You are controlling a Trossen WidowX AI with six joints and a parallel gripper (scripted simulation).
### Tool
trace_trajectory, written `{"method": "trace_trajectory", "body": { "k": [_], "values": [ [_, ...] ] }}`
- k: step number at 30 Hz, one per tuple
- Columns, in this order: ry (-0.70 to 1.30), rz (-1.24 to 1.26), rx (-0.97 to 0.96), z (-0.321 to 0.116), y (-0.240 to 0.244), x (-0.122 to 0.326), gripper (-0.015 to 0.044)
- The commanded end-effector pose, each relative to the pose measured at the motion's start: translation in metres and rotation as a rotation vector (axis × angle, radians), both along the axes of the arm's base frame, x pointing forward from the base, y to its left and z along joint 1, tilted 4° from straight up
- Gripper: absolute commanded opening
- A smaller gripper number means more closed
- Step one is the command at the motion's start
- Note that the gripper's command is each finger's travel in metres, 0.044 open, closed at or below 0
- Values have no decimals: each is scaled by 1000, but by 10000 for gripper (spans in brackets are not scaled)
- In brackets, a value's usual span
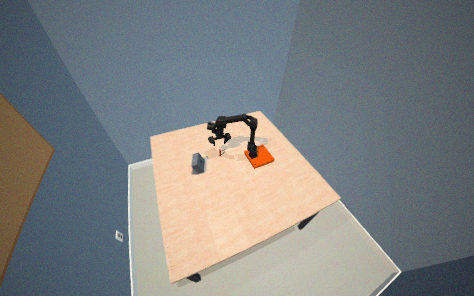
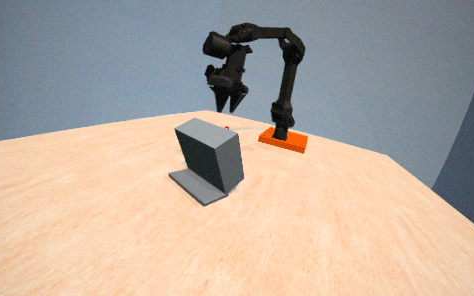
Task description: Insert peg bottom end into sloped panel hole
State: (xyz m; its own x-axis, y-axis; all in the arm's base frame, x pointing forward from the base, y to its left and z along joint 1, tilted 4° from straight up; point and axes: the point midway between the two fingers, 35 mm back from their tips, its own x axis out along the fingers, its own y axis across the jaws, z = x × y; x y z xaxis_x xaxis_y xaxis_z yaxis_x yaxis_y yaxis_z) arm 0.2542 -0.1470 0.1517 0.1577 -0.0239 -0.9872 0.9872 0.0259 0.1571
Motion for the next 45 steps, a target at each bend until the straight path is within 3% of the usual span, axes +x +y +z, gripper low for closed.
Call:
{"method": "trace_trajectory", "body": {
  "k": [1,45],
  "values": [
    [44,-3,6,-13,6,4,440],
    [72,-1,9,-82,12,11,440]
  ]
}}
